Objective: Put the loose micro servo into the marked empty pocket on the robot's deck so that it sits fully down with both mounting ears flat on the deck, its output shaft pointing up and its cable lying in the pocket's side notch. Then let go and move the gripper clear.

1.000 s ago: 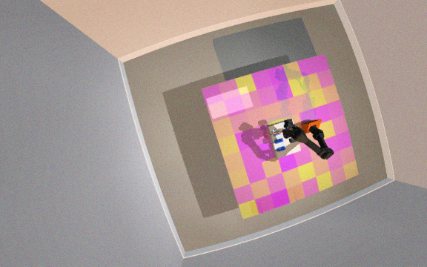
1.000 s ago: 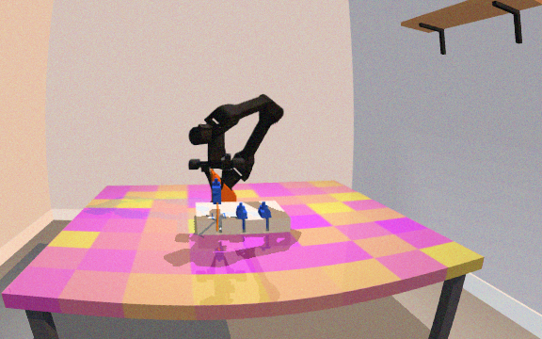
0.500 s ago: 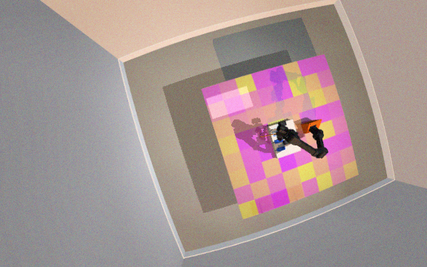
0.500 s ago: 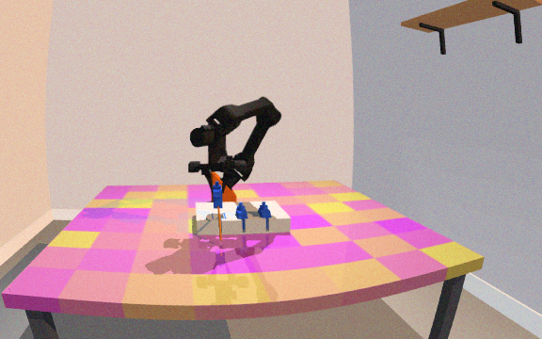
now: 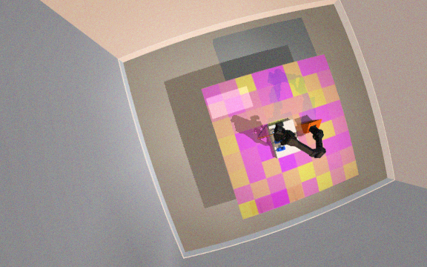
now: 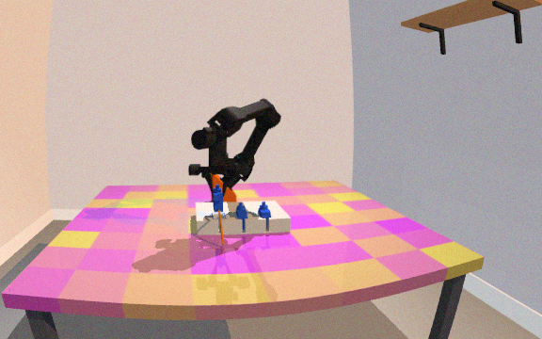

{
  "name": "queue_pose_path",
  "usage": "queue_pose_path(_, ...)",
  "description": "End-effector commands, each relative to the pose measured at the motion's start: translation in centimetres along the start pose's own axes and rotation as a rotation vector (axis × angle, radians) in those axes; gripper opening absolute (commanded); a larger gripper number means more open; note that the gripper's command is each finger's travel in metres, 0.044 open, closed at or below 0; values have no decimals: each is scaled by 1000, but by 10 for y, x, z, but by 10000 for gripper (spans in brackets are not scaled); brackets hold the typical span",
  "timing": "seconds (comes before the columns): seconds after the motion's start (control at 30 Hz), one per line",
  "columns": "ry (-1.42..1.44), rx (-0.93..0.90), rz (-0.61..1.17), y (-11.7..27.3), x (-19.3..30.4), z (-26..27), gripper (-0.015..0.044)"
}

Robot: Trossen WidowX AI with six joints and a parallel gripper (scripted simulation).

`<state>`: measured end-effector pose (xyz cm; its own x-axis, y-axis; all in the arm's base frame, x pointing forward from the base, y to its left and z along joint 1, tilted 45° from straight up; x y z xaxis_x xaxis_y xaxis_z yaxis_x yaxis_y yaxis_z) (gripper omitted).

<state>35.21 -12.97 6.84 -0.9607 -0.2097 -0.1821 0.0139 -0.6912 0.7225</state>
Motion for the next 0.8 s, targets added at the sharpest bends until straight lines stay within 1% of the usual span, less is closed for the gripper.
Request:
queue_pose_path(0.0,-5,-5,-1,-7,0,0,0)
queue_pose_path(0.77,-5,-6,-1,-19,-1,0,0)
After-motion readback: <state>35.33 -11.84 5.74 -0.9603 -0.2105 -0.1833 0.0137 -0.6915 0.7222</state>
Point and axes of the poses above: the point midway between the two fingers, 35 mm back from their tips, its own y axis back along the fingers, its own z axis across the jaws, x = y × z, the point moved 8 cm from there along y, back along the fingers, and after that the axes turned 14 degrees about y, right-handed, at the moved point
